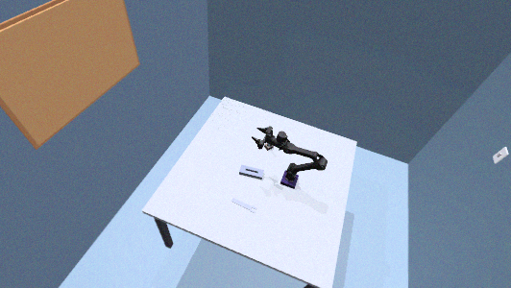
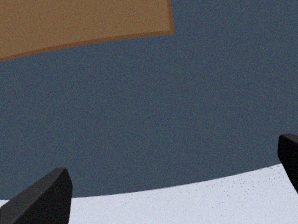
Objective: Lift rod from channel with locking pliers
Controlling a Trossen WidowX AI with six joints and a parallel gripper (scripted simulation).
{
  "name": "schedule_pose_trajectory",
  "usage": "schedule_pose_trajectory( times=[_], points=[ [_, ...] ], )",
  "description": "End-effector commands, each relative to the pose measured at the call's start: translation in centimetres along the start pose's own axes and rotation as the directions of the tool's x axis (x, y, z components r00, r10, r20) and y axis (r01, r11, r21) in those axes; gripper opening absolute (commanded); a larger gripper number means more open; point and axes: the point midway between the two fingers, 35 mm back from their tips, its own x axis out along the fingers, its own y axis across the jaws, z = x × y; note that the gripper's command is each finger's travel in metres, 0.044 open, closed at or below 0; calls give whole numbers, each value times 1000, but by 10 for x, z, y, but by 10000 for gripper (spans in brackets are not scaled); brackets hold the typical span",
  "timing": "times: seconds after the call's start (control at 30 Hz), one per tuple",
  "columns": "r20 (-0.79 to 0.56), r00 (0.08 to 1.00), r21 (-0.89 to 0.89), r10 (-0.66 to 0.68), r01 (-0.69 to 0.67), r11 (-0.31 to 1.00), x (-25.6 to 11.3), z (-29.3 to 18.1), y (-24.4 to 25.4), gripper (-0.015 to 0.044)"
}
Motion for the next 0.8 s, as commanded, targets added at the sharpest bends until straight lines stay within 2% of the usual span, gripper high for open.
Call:
schedule_pose_trajectory(
  times=[0.0, 0.1, 0.2, 0.3, 0.4, 0.5, 0.6, 0.67, 0.77],
  points=[
    [-53, 999, -16, -4, 4, 1000, 5, -9, 0, 440],
    [-290, 957, -159, 0, -48, 986, 25, -45, 0, 440],
    [-525, 851, -271, 5, -173, 947, 36, -83, 0, 440],
    [-726, 688, -316, 11, -347, 883, 36, -119, 1, 440],
    [-878, 479, -279, 16, -539, 795, 27, -150, 1, 440],
    [-971, 237, -157, 23, -710, 686, 12, -174, 1, 440],
    [-1000, -4, 19, 28, -824, 567, -6, -188, 1, 440],
    [-998, -60, 66, 30, -841, 538, -10, -190, 1, 440],
    [-998, -60, 66, 30, -841, 538, -10, -190, 1, 440]
  ],
)
